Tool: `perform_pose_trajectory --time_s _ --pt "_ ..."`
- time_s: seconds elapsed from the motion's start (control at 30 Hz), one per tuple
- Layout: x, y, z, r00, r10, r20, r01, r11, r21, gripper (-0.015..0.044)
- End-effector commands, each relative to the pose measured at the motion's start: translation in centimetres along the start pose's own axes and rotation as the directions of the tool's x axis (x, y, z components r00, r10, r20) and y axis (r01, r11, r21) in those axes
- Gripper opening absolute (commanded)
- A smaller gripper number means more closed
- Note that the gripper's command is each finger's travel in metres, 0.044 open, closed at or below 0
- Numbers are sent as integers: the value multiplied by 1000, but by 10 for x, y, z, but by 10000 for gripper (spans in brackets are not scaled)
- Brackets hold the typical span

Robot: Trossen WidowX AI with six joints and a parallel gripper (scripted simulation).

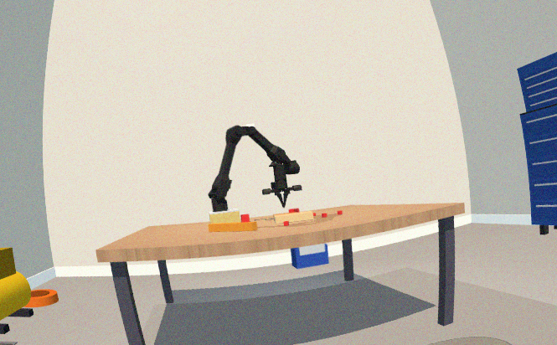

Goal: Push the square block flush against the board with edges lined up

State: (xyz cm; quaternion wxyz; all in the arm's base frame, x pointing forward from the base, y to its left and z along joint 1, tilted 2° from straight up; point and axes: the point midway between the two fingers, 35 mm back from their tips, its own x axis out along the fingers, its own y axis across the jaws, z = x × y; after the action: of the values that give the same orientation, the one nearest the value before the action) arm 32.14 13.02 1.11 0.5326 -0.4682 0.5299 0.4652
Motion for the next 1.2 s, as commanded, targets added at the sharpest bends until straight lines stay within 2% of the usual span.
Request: perform_pose_trajectory --time_s 0.0,0.13,0.57,0.87,1.17 --pt "-7 1 -1 1000 5 -4 -5 1000 2 0" --pt "-4 -5 -4 1000 -9 3 9 999 52 0" --pt "-6 -33 -39 1000 -14 -6 15 884 468 0" --pt "-7 -48 -64 1000 -10 -10 15 700 714 0" --pt "-8 -62 -91 1000 -6 -14 15 450 893 0"
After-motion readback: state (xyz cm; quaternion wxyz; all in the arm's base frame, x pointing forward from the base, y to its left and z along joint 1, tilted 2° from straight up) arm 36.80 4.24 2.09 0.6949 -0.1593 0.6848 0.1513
